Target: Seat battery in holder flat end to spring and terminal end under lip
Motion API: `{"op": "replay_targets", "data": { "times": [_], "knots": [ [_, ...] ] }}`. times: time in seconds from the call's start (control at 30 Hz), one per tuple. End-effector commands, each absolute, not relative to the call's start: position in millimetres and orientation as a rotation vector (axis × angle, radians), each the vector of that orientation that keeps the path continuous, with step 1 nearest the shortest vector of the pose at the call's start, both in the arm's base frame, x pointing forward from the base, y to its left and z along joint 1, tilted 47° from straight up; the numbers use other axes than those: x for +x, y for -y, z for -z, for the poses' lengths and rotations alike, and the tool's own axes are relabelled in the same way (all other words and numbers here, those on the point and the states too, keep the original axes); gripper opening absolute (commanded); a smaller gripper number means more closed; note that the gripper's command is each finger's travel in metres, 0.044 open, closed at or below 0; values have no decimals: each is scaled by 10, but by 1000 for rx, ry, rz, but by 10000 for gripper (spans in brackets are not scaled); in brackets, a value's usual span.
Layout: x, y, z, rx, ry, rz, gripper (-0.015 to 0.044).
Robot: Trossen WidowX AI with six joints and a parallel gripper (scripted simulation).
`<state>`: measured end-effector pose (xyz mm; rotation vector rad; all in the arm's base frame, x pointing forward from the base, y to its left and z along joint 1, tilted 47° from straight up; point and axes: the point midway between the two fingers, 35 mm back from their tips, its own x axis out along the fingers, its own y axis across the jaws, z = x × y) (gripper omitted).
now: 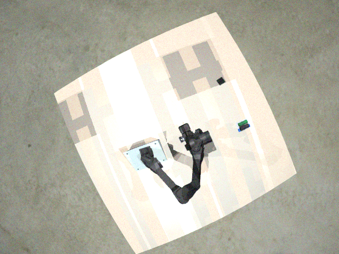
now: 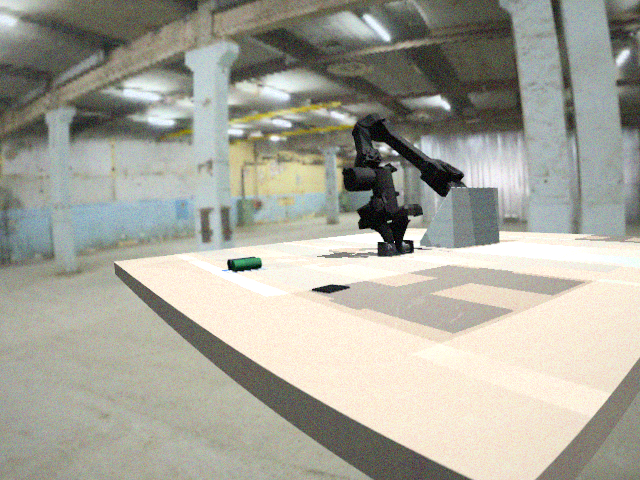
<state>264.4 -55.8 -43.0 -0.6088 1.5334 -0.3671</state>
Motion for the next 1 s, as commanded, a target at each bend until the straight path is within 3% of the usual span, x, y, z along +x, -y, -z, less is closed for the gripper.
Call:
{"op": "replay_targets", "data": {
  "times": [0.0,0.67,0.8,0.97],
  "knots": [
    [2685,555,425,-607,-1530,369,80],
    [2687,549,419,-605,-1533,371,80],
    [2687,549,419,-605,-1533,371,183],
    [2683,521,394,-606,-1534,370,183]
  ]
}}
